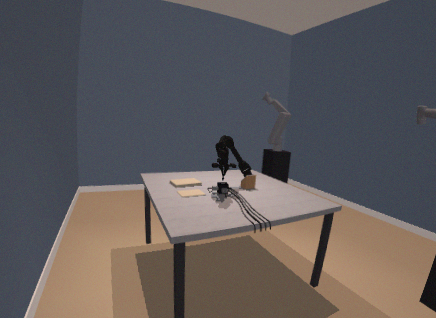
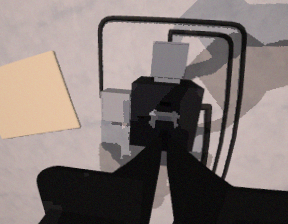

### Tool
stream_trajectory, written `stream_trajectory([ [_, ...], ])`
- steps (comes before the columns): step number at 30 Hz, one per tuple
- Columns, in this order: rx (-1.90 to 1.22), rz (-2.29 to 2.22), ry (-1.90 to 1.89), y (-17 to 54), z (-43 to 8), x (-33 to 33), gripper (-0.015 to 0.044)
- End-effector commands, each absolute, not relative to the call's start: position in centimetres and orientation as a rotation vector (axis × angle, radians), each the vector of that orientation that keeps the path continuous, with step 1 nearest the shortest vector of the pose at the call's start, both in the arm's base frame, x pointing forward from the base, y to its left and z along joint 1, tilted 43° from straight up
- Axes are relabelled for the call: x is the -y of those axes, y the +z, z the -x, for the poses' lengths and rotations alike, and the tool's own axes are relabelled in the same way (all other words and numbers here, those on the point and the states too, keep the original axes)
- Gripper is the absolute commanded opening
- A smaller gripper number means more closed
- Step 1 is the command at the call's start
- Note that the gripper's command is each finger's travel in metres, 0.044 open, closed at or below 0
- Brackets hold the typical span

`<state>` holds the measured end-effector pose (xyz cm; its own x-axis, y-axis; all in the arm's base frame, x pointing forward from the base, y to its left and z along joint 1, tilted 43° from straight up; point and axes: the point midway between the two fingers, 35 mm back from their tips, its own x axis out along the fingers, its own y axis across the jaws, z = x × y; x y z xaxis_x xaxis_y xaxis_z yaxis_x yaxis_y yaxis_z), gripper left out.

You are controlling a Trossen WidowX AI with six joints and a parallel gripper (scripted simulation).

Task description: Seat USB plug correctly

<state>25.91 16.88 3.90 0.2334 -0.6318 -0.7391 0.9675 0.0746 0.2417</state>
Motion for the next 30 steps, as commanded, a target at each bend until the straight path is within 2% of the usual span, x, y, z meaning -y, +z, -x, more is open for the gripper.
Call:
stream_trajectory([
  [1,-0.522,-0.816,-1.285,3.8,-25.92,-16.81,0.0],
  [30,-0.536,-0.832,-1.279,3.45,-26.0,-16.7,0.0],
])
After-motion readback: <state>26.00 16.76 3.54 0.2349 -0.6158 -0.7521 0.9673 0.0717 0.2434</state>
